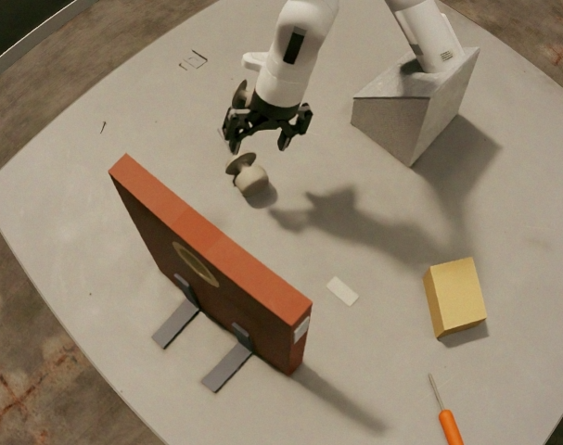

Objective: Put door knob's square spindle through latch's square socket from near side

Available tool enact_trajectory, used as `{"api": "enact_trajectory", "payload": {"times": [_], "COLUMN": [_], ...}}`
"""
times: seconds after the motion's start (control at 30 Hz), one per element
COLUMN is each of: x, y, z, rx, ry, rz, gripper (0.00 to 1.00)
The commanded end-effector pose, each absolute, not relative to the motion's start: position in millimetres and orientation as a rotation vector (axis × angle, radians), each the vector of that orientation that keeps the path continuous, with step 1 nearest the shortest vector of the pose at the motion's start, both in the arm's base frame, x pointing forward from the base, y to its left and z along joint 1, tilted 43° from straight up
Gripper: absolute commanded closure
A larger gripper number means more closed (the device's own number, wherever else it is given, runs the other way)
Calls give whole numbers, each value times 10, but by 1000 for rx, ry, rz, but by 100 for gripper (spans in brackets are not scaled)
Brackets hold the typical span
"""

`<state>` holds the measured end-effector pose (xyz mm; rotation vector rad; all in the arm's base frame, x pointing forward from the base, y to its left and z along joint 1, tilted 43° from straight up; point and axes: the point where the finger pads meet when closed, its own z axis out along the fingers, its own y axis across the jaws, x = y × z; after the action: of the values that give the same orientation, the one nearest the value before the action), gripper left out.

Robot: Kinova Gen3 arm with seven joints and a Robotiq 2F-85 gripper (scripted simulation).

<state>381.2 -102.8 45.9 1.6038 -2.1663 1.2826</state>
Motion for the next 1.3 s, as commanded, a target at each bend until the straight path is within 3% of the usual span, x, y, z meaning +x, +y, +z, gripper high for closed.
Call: {"api": "enact_trajectory", "payload": {"times": [0.0, 1.27], "x": [3800, 3764], "y": [-1033, -1104], "z": [449, 351], "rx": [1644, 1899], "ry": [-2131, -1863], "rz": [1279, 1249], "gripper": [10, 10]}}
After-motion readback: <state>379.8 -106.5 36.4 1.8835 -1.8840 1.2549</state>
